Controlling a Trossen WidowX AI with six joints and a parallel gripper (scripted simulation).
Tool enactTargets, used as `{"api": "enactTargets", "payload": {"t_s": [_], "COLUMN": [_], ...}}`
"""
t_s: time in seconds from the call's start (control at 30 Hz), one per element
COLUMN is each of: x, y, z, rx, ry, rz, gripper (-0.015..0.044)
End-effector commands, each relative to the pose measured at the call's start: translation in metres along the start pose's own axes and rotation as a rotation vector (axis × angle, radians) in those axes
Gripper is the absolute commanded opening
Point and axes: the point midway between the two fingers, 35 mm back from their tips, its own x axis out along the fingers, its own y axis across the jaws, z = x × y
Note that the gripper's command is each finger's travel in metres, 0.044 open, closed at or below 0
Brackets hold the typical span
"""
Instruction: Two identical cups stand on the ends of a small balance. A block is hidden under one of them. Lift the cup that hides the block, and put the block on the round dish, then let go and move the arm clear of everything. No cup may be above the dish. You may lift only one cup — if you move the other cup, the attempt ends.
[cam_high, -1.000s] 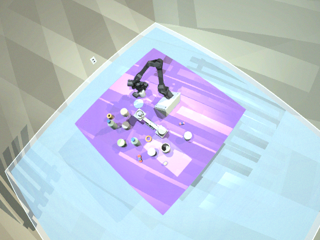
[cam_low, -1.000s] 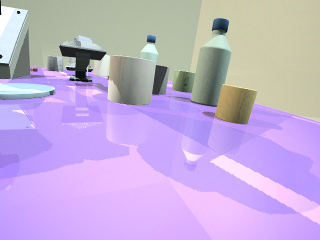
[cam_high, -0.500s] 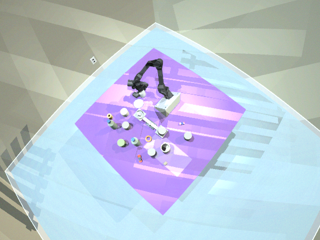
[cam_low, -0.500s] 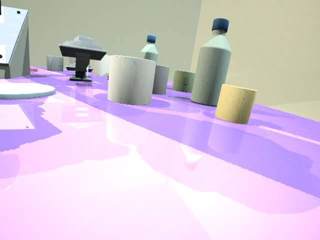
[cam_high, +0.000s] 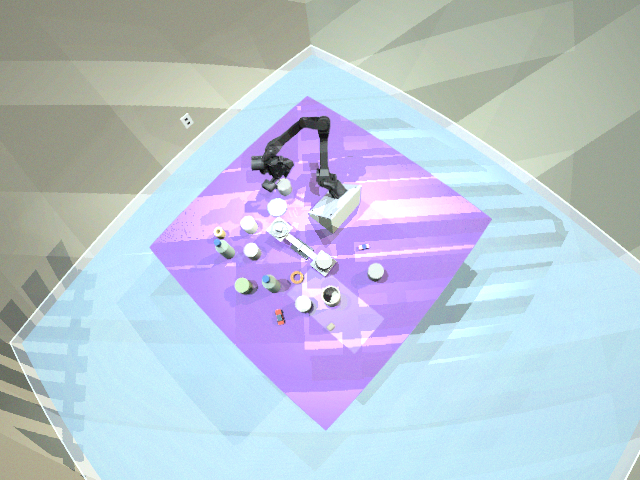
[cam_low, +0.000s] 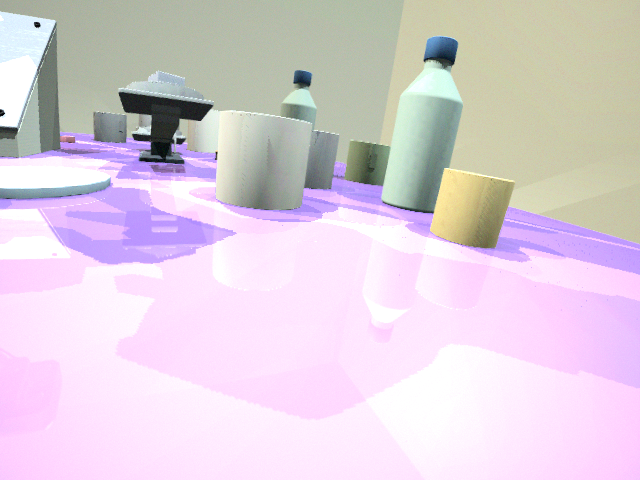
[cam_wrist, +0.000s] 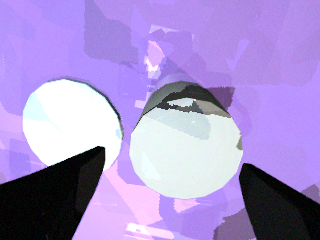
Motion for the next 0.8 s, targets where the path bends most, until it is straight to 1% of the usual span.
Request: {"api": "enactTargets", "payload": {"t_s": [0.0, 0.03, 0.17, 0.27, 0.37, 0.5, 0.63, 0.7, 0.77], "x": [-0.007, -0.007, -0.007, -0.009, -0.014, -0.022, -0.037, -0.045, -0.048], "y": [0.015, 0.021, 0.043, 0.076, 0.112, 0.143, 0.18, 0.193, 0.198], "z": [0.004, 0.002, -0.005, -0.02, -0.043, -0.069, -0.113, -0.135, -0.144], "rx": [-0.041, -0.045, -0.068, -0.117, -0.178, -0.217, -0.26, -0.279, -0.286], "ry": [-0.01, -0.002, 0.028, 0.055, 0.07, 0.076, 0.058, 0.037, 0.027], "rz": [0.024, 0.025, 0.03, 0.036, 0.039, 0.028, 0.003, -0.005, -0.007], "gripper": [0.0282, 0.026, 0.026, 0.026, 0.026, 0.026, 0.026, 0.026, 0.026]}}
